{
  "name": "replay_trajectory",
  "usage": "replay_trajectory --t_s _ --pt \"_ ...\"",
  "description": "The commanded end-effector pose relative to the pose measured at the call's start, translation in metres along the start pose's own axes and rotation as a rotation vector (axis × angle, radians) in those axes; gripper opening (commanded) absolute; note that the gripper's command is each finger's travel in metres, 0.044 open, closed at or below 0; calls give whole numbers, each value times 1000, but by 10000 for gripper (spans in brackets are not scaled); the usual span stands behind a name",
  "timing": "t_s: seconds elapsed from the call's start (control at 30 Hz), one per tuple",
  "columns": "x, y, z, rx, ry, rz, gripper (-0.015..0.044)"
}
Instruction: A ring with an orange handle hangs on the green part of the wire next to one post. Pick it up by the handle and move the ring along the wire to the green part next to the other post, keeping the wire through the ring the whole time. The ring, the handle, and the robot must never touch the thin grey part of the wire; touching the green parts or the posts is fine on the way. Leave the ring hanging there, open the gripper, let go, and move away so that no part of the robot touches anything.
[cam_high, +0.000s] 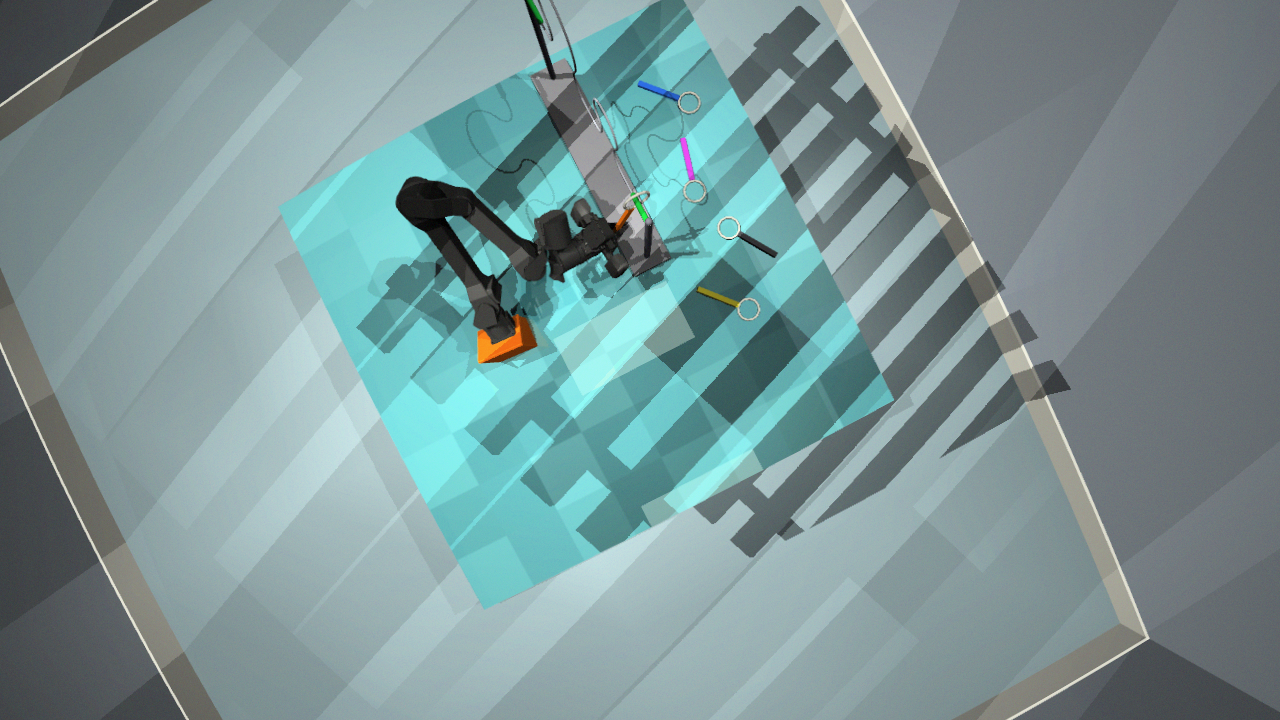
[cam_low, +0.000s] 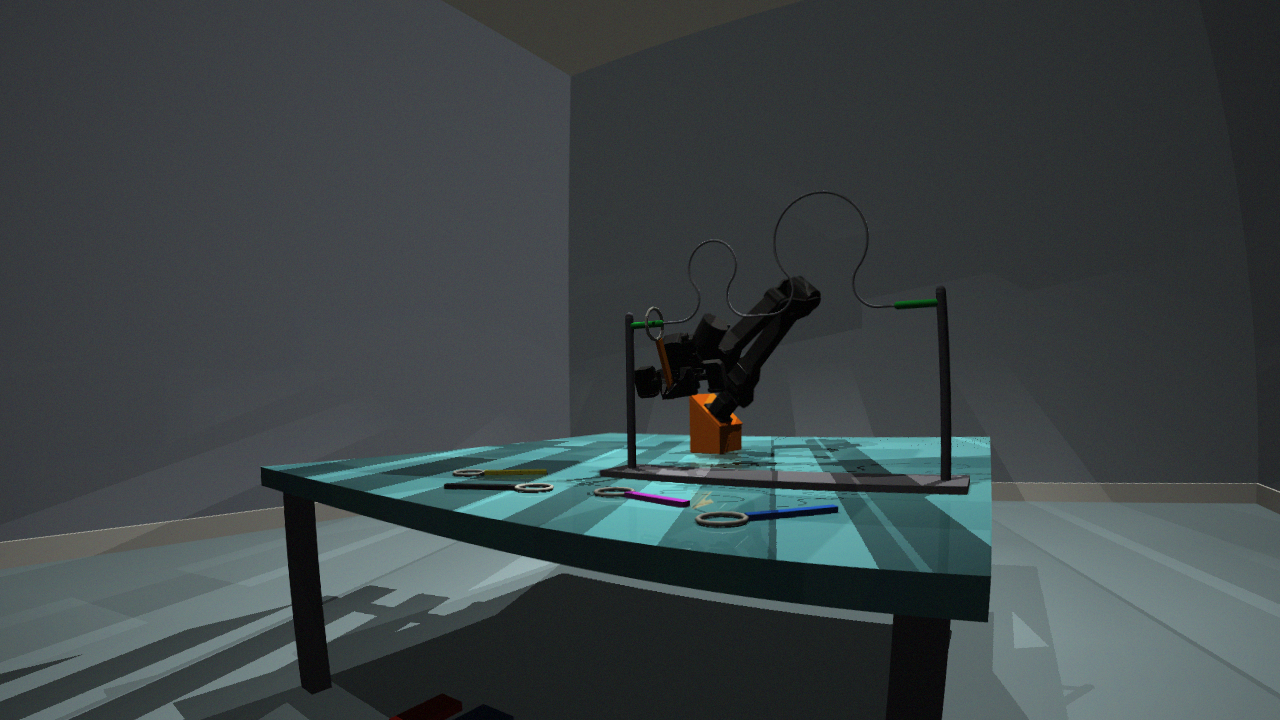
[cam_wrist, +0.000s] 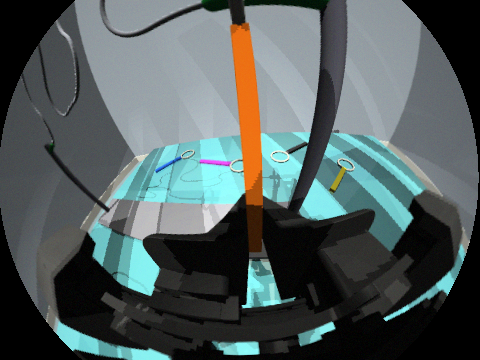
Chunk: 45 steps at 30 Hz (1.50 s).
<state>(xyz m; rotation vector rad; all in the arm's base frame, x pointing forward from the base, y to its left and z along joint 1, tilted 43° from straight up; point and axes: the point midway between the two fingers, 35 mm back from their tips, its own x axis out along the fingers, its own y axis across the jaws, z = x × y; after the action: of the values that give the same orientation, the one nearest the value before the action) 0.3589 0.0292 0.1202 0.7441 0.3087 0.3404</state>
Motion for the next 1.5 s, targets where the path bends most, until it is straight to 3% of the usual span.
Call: replay_trajectory --t_s 0.0,1.07,1.47 --pt "0 -1 -2 -5 1 3 -150" --pt "7 -2 -19 -4 1 3 -150" --pt "6 -2 -18 -10 1 6 160"
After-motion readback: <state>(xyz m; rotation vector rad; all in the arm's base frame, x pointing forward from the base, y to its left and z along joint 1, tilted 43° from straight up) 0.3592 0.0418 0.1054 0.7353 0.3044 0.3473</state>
